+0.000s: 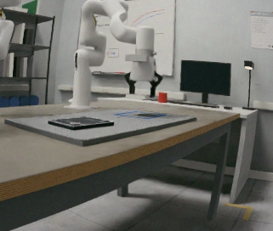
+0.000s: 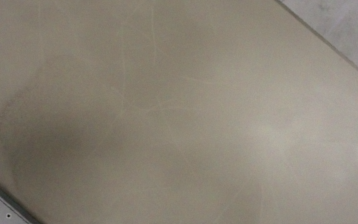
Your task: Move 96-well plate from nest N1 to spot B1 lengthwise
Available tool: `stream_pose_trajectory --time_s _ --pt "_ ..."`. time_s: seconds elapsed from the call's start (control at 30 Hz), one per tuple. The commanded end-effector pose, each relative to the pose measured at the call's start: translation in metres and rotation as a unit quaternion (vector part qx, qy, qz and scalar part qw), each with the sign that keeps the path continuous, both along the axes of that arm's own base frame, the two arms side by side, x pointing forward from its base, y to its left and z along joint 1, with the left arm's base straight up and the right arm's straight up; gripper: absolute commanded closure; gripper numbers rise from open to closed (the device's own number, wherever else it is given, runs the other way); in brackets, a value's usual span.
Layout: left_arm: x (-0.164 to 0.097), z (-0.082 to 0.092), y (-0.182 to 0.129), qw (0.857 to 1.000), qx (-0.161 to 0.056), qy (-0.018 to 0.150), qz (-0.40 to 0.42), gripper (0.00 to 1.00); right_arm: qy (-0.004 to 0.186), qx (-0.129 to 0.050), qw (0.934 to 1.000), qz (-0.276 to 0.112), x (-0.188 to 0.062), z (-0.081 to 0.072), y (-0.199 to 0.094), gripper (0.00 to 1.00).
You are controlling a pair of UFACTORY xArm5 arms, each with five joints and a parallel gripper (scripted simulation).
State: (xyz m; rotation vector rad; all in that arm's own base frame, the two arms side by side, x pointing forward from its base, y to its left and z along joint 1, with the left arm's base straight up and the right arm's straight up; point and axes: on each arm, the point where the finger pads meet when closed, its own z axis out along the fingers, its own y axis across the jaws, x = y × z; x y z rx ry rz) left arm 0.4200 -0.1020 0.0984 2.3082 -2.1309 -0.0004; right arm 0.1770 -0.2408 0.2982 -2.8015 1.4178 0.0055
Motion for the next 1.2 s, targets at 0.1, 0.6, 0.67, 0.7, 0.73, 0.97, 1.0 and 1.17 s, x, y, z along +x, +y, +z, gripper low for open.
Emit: stream_pose_trajectory --time_s 0.1,0.6,0.67,0.7,0.73,0.97,1.0,1.17 --pt "0.002 -0.012 0.000 1.000 -0.001 -0.002 0.000 1.00 -0.001 -0.002 1.0000 0.000 0.000 0.001 -0.001 0.00" --pt "0.002 -0.033 -0.001 1.000 0.000 -0.002 0.000 1.00 -0.001 -0.002 1.0000 0.000 0.000 0.001 -0.001 0.00" --pt "0.002 -0.037 -0.001 1.000 0.000 -0.002 0.000 1.00 -0.001 -0.002 1.0000 0.000 0.000 0.001 -0.001 0.00" --pt "0.002 -0.038 -0.001 1.000 0.000 -0.002 0.000 1.00 -0.001 -0.002 1.0000 0.000 0.000 0.001 -0.001 0.00" --pt "0.002 -0.040 -0.001 1.000 0.000 -0.002 0.000 1.00 -0.001 -0.002 1.0000 0.000 0.000 0.001 -0.001 0.00" --pt "0.002 -0.048 -0.001 1.000 0.000 -0.002 0.000 1.00 -0.001 -0.002 1.0000 0.000 0.000 0.001 -0.001 0.00" --pt "0.002 -0.050 -0.001 1.000 0.000 -0.002 0.000 1.00 -0.001 -0.002 1.0000 0.000 0.000 0.001 -0.001 0.00" --pt "0.002 -0.054 -0.001 1.000 0.000 -0.002 0.000 1.00 -0.001 -0.002 1.0000 0.000 0.000 0.001 -0.001 0.00"
